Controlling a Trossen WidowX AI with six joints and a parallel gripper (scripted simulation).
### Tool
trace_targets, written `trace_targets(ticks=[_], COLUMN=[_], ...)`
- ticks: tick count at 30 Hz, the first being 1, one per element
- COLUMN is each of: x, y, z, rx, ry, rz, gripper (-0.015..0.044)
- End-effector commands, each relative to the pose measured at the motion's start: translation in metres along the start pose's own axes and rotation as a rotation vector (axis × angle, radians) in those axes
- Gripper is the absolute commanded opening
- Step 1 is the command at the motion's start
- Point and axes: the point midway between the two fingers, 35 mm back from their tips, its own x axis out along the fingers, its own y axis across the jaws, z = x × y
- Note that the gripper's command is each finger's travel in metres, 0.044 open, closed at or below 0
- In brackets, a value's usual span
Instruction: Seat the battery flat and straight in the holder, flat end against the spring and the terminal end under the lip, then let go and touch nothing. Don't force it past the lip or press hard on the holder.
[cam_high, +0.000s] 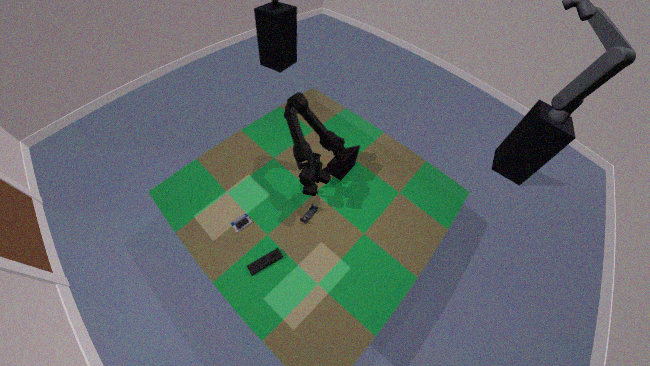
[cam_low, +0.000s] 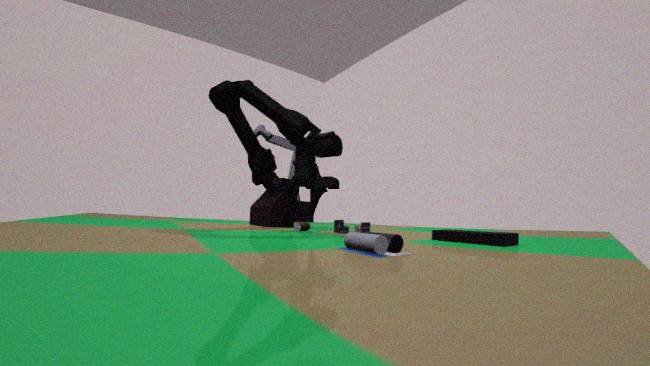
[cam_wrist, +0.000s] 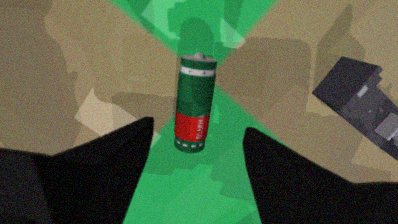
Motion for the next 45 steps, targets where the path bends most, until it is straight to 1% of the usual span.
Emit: trace_targets(ticks=[1,26,30,39,42,45], x=[0.006,0.043,0.043,0.043,0.042,0.028], y=[0.001,0.004,0.004,0.004,0.003,0.002], z=[0.001,0.0,0.0,0.0,0.0,0.001], rx=[-0.009,-0.009,-0.009,-0.009,-0.009,-0.009], ry=[0.002,0.006,0.006,0.006,0.006,0.003], rz=[0.004,0.007,0.007,0.007,0.007,0.005], gripper=[0.0238,0.0238,0.0133,0.0076,0.0076,0.0076])
